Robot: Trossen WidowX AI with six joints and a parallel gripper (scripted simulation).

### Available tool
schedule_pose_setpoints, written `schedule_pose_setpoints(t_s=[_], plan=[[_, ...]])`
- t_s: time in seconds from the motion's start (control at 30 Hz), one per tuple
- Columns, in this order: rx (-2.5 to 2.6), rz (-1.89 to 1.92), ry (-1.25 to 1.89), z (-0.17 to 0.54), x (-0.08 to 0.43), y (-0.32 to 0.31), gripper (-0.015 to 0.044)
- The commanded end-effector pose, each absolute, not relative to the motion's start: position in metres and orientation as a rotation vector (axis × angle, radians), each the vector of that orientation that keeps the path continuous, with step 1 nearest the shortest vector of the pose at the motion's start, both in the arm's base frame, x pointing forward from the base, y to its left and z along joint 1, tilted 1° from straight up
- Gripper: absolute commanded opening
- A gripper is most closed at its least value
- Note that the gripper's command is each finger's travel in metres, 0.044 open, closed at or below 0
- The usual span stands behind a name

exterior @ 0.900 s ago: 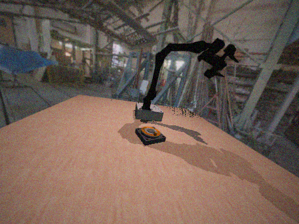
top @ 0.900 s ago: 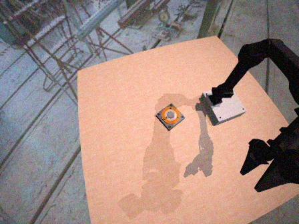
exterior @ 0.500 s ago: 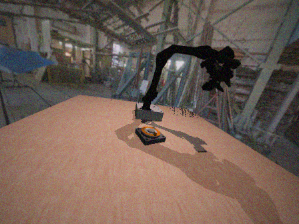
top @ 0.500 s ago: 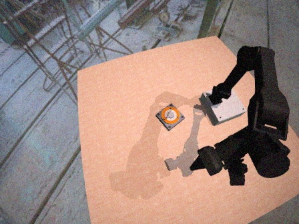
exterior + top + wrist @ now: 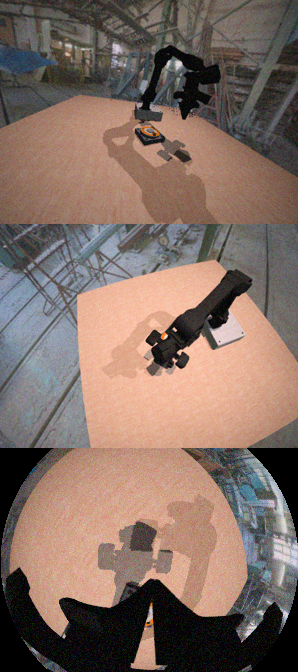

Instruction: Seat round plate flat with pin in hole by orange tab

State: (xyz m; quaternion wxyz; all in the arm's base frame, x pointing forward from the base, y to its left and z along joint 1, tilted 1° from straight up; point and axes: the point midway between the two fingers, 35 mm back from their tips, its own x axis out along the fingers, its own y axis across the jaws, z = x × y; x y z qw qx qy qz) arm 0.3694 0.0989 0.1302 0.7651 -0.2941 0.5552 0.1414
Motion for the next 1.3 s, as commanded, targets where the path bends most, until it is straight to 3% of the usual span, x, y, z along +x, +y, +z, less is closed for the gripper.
schedule_pose_setpoints(t_s=[0.0,0.23,1.27], plan=[[-0.384,0.199,1.351,0.101,0.357,0.062,0.0],[0.023,-0.006,1.537,0.063,0.327,0.014,0.0],[0.023,-0.007,1.537,0.014,0.334,0.004,0.0]])
